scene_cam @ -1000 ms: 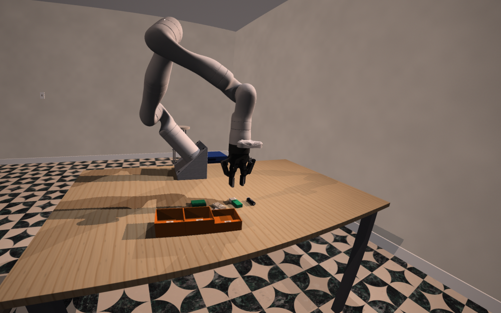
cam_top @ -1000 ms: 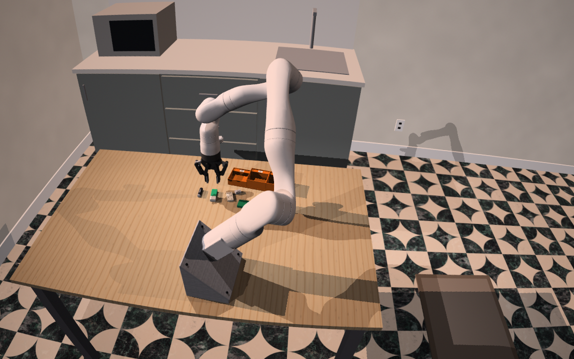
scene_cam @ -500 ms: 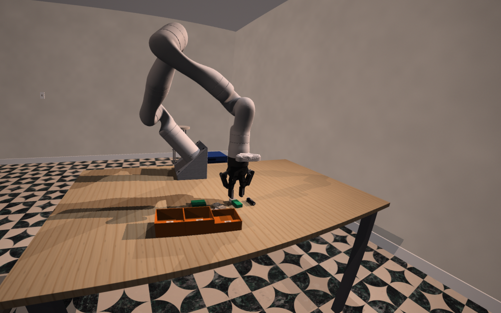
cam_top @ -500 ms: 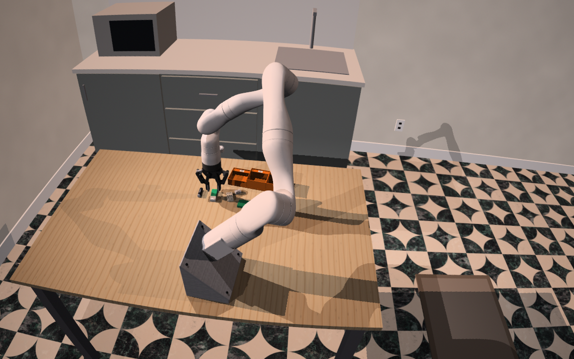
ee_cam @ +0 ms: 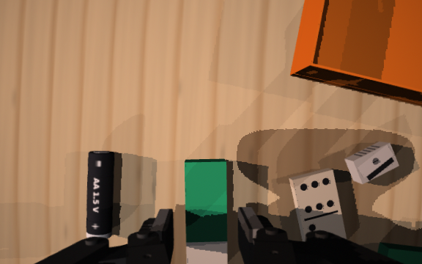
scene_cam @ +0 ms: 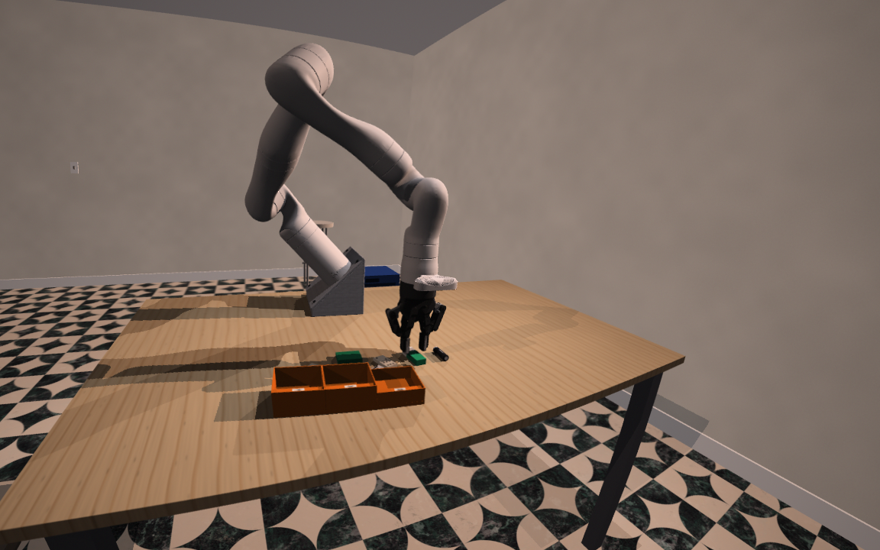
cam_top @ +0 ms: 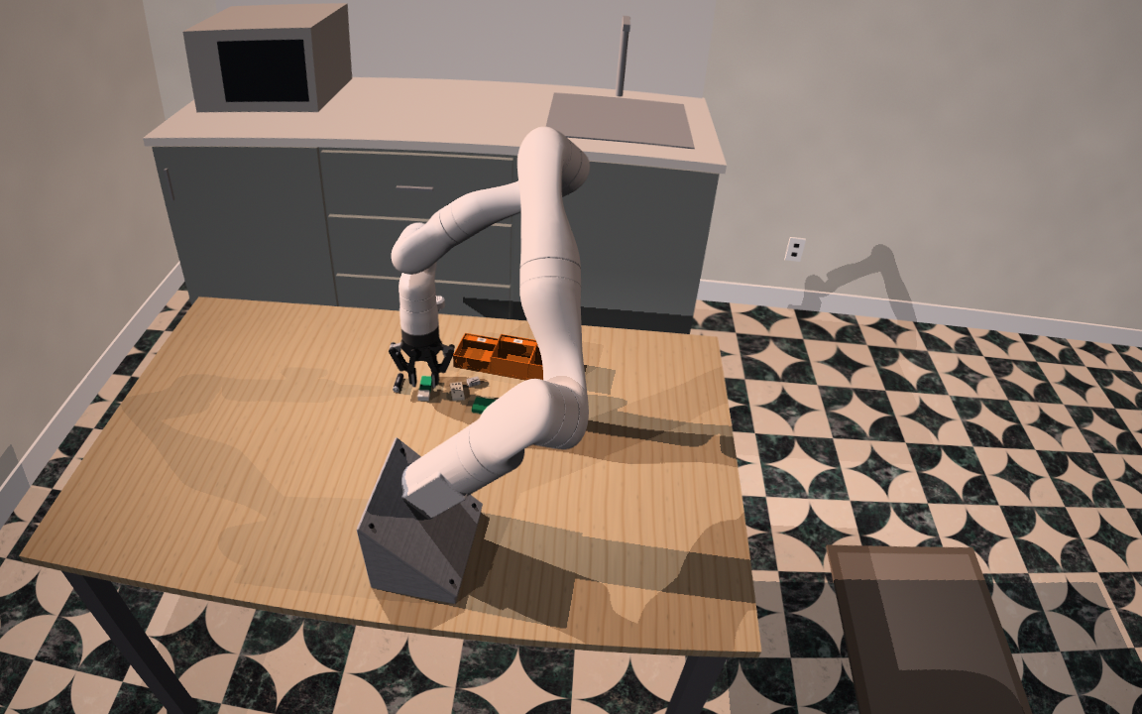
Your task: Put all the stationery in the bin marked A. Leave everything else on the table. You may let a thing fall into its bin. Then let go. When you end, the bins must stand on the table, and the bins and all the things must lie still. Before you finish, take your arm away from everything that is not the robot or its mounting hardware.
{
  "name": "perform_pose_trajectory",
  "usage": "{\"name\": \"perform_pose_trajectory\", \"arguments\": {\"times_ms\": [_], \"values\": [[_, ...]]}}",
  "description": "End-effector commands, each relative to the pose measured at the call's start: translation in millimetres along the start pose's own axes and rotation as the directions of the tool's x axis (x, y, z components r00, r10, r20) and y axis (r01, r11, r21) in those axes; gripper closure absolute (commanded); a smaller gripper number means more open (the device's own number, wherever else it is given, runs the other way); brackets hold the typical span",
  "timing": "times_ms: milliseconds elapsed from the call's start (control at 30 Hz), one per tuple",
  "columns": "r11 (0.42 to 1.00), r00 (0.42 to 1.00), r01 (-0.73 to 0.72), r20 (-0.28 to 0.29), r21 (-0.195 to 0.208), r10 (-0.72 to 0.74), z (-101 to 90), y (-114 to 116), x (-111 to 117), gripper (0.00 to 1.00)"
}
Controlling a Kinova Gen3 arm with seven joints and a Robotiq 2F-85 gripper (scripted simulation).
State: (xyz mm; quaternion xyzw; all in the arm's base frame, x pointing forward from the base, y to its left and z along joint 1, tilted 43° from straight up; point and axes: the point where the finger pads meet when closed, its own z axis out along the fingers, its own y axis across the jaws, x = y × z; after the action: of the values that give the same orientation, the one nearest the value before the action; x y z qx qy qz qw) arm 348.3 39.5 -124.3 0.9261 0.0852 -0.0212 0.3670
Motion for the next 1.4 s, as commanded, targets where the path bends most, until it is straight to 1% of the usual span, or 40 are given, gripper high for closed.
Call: {"name": "perform_pose_trajectory", "arguments": {"times_ms": [0,200,367,867,900,1367], "values": [[1.000,1.000,0.003,0.000,-0.002,-0.003,1.1,0.5,1.7,0.62],[1.000,1.000,-0.006,-0.003,0.002,0.006,10.6,0.2,2.9,0.62],[1.000,1.000,-0.005,-0.002,0.001,0.005,14.7,0.4,2.0,0.62],[1.000,1.000,0.000,-0.001,0.000,0.000,12.2,0.4,1.2,0.62],[1.000,1.000,0.000,-0.001,0.000,0.000,12.2,0.4,1.2,0.81],[1.000,1.000,0.000,-0.001,0.000,0.000,12.2,0.4,1.2,0.81]]}}
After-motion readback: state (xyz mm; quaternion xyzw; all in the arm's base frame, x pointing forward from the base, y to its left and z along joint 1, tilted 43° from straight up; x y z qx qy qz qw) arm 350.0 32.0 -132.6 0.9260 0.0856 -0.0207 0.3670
